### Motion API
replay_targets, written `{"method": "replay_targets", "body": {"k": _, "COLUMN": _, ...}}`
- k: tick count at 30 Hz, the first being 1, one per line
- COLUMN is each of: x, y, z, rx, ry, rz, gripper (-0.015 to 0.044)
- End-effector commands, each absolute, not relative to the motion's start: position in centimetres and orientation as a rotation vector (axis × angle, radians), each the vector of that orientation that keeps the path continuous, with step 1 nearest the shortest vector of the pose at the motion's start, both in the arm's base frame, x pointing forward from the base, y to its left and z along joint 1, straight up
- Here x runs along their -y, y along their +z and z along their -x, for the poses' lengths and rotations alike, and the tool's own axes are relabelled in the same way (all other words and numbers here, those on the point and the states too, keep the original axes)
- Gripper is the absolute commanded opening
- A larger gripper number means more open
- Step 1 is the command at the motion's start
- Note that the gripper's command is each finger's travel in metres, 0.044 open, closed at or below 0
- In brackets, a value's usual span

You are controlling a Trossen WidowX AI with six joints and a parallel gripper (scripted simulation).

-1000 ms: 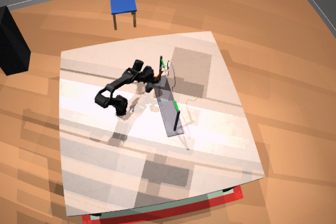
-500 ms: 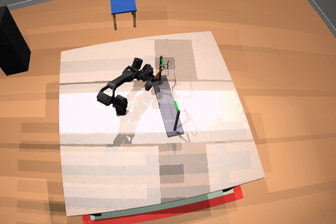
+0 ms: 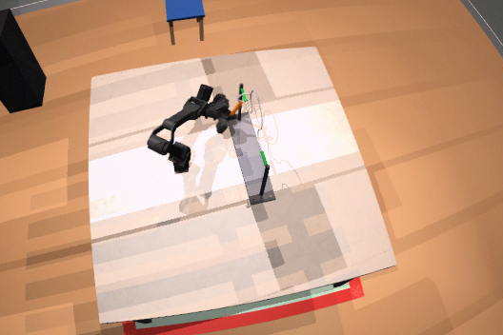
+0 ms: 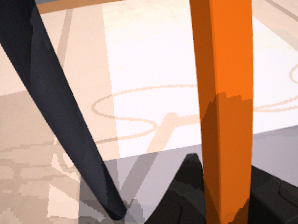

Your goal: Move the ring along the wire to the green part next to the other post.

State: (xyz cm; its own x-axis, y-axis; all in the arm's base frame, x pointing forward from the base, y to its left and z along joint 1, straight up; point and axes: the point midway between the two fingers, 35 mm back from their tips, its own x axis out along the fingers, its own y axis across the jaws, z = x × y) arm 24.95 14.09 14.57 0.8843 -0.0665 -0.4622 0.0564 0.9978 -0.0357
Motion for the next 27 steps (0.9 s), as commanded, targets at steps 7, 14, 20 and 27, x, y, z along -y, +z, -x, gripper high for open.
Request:
{"method": "replay_targets", "body": {"k": 7, "x": -14.2, "y": 13.2, "z": -25.0, "rx": -0.480, "ry": -0.069, "rz": 0.019, "gripper": -0.0150}}
{"method": "replay_targets", "body": {"k": 14, "x": -14.1, "y": 12.9, "z": -25.0, "rx": -0.480, "ry": -0.069, "rz": 0.019, "gripper": -0.0150}}
{"method": "replay_targets", "body": {"k": 20, "x": -14.1, "y": 12.9, "z": -25.0, "rx": -0.480, "ry": -0.069, "rz": 0.019, "gripper": -0.0150}}
{"method": "replay_targets", "body": {"k": 27, "x": -14.1, "y": 12.9, "z": -25.0, "rx": -0.480, "ry": -0.069, "rz": 0.019, "gripper": -0.0150}}
